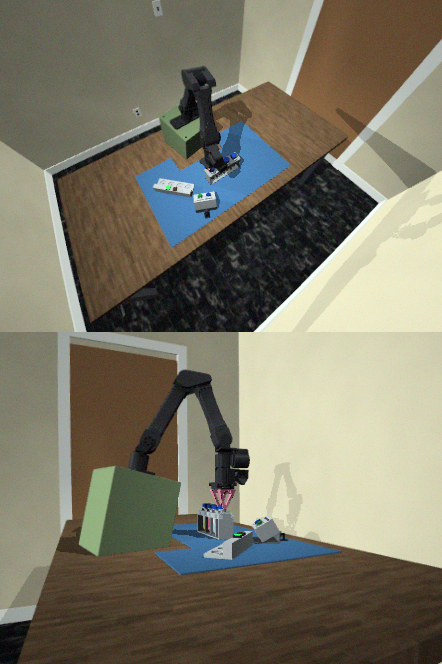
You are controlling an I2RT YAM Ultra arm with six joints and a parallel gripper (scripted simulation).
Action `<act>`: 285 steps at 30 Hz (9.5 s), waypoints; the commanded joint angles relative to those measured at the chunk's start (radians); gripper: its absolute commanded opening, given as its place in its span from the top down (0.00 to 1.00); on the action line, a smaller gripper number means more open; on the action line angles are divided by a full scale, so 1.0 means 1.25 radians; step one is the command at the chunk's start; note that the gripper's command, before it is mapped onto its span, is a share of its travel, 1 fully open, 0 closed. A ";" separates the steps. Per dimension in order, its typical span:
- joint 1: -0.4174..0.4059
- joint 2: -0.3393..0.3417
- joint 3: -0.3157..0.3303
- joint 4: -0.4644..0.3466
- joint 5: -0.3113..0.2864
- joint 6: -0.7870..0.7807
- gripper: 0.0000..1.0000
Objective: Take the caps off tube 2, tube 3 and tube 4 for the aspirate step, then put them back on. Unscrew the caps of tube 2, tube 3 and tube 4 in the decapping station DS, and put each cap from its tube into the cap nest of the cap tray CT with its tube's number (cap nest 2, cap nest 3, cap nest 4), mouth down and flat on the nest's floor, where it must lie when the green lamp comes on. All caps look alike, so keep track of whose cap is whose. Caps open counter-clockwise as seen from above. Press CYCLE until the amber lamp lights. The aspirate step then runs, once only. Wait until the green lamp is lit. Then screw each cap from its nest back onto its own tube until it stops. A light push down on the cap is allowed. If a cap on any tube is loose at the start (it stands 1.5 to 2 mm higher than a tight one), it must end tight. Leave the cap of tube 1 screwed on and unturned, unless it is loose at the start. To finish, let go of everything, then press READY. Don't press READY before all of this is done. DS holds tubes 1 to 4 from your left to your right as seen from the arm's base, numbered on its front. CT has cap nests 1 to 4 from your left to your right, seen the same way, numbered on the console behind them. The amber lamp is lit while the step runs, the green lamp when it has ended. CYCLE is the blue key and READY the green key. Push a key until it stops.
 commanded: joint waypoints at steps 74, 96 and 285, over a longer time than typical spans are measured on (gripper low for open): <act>-0.002 -0.010 0.000 0.005 -0.001 -0.548 0.51; -0.001 -0.011 0.000 0.005 -0.001 -1.155 0.51; -0.002 -0.008 -0.004 0.012 -0.001 -0.476 1.00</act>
